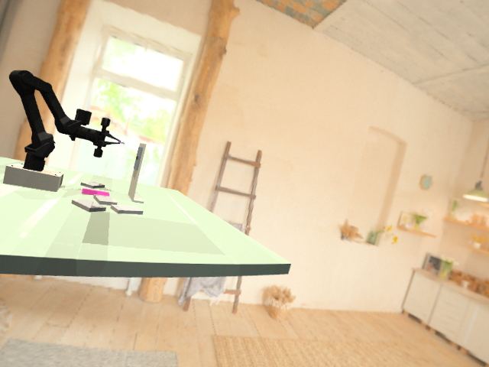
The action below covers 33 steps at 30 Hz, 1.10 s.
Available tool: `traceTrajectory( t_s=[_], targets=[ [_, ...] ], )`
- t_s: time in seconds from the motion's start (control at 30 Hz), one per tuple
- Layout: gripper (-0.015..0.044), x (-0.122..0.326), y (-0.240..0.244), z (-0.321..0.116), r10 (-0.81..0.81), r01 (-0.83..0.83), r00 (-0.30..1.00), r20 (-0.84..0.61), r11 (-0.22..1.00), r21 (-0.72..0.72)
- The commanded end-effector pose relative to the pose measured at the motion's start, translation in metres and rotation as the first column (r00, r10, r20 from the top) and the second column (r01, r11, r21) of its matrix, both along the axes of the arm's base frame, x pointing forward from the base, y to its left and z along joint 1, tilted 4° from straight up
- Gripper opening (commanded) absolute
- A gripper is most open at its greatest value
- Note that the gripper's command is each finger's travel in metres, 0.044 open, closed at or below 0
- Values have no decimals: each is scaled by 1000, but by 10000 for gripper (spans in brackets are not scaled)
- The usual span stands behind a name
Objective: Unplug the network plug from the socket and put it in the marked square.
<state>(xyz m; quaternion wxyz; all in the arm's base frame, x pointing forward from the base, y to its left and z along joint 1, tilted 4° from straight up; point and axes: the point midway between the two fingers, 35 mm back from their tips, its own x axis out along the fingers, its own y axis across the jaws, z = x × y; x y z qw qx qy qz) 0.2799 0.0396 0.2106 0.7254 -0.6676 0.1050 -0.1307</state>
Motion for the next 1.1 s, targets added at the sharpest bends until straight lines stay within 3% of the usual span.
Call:
traceTrajectory(
  t_s=[0.0, 0.53, 1.07],
  targets=[
    [0, 2, -1, 0, 10, -11, 1000, -27, 999, -32],
    [0, 26, -4, -47, 140, -233, 926, -349, 942, -240],
    [0, 23, -14, -100, 262, -490, 724, -638, 846, -209]
  ],
)
